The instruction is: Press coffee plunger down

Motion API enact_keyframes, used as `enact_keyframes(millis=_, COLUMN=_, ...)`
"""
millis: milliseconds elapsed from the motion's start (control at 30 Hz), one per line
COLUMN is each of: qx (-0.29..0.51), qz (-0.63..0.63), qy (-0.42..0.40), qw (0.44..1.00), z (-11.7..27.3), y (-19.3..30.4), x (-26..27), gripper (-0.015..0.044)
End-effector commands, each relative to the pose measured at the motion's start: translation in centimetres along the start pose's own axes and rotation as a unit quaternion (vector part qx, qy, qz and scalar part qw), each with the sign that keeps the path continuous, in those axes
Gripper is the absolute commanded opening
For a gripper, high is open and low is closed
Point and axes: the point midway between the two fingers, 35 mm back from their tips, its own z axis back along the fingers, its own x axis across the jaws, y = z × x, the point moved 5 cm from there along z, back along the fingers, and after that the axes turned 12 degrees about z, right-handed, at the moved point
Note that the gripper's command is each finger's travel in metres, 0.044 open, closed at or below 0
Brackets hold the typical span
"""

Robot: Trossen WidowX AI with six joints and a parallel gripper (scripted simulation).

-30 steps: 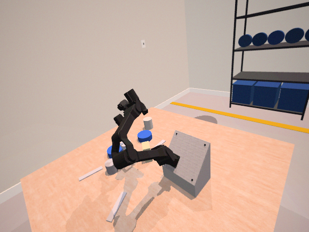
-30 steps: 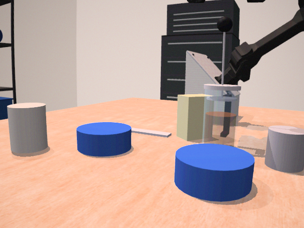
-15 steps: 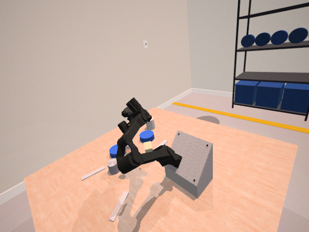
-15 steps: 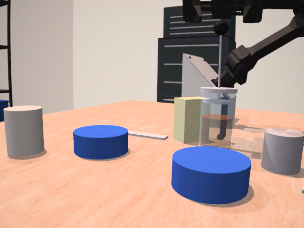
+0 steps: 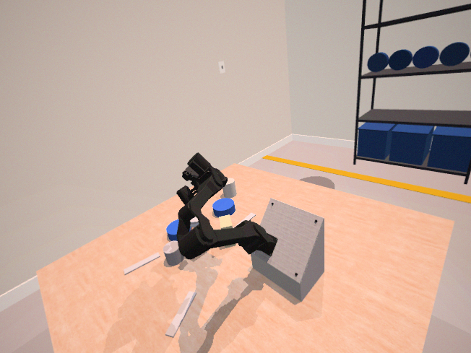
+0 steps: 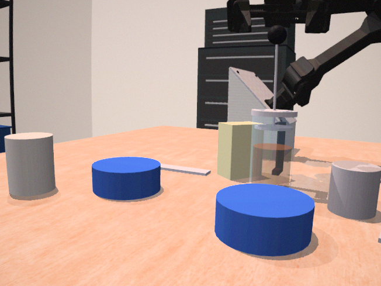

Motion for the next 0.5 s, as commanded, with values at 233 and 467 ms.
enact_keyframes(millis=233, qx=-0.001, qz=-0.008, qy=0.002, qw=1.0, z=-1.33, y=0.3, x=-0.02, gripper=0.0414)
enact_keyframes(millis=467, qx=-0.001, qz=-0.008, qy=0.002, qw=1.0, z=-1.33, y=0.3, x=-0.02, gripper=0.023)
